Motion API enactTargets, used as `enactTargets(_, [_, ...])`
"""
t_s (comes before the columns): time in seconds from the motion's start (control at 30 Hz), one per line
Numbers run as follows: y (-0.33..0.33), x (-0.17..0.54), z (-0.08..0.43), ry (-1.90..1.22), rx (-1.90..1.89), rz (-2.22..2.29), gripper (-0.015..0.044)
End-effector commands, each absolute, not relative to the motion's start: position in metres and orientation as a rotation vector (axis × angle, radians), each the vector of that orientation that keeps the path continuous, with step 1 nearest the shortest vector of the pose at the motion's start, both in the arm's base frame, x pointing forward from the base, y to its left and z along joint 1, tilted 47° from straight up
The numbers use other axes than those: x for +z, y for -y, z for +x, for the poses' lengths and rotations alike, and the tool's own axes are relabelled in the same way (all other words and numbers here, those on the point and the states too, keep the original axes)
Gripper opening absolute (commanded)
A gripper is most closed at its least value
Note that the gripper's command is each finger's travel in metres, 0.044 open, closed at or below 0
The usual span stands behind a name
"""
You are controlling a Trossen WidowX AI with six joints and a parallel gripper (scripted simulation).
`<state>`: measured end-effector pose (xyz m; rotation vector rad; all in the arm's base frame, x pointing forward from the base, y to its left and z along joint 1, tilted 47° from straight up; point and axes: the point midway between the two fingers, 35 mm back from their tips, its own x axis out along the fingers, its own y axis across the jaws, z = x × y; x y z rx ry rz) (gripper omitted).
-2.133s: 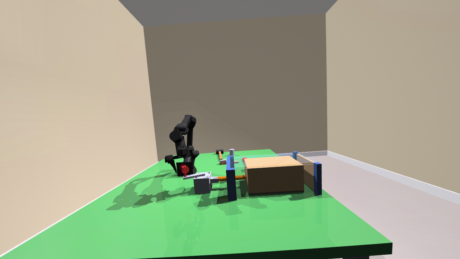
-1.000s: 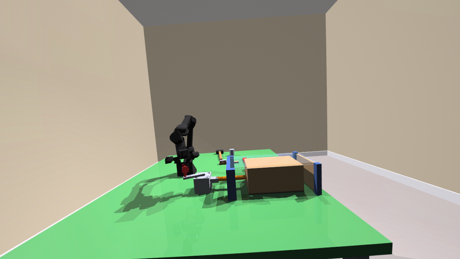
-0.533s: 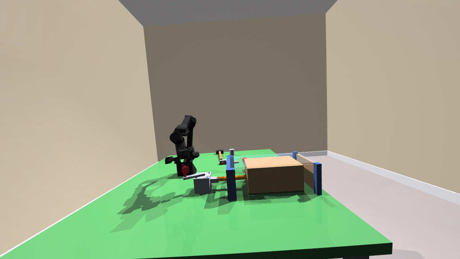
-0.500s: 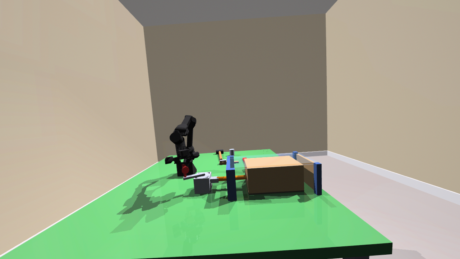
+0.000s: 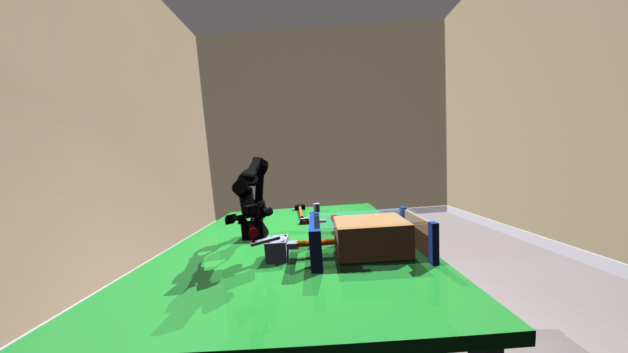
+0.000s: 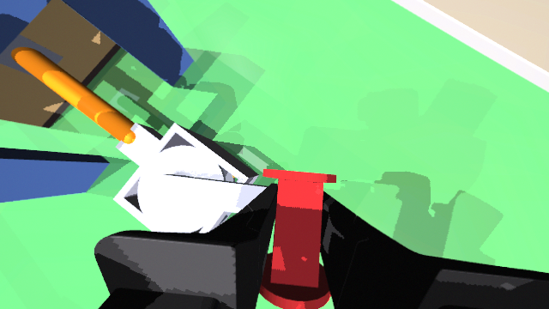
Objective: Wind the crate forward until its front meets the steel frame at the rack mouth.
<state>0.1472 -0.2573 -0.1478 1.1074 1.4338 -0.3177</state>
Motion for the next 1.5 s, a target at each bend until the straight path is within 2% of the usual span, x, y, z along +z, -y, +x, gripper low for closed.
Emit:
enactTargets(0.0, [0.260,-0.154,0.154,-1.428,-0.316,1.103,0.0000])
enactTargets(1.47, [0.277,-0.175,0.205,-1.424,-0.314,1.102,0.0000])
